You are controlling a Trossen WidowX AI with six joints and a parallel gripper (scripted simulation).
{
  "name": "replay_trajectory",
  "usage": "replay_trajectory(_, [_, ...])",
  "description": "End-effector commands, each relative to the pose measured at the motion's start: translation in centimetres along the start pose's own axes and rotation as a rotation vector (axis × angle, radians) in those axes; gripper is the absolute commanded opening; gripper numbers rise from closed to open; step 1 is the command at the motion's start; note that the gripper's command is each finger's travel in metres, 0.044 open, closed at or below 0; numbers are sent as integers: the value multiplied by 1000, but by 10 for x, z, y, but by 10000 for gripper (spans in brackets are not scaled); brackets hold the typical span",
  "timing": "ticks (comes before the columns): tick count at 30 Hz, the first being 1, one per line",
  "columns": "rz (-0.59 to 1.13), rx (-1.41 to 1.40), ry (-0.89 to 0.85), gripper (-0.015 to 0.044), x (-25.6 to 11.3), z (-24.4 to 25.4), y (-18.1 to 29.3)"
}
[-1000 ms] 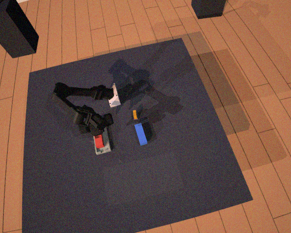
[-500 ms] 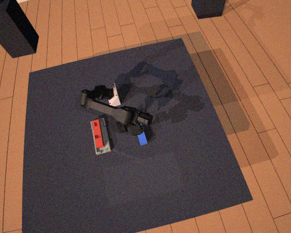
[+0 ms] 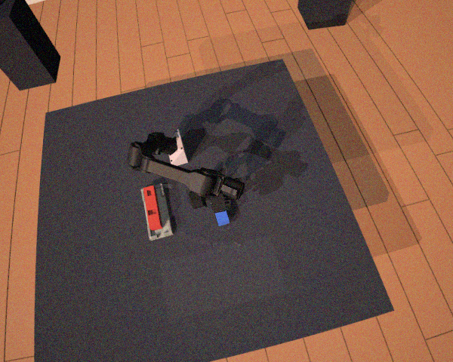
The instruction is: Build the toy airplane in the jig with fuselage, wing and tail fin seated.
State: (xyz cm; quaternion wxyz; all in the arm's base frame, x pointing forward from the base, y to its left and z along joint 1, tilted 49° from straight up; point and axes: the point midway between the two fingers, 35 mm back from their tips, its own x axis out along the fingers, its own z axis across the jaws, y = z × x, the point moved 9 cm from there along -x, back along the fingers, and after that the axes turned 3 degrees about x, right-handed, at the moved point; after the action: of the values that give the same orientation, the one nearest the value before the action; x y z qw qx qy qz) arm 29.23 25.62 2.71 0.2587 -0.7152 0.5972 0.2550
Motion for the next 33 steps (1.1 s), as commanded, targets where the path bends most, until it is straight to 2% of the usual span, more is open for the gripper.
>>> replay_trajectory(1, [3,-6,11,440,16,-1,2])
replay_trajectory(33, [3,-6,13,440,68,-1,1])
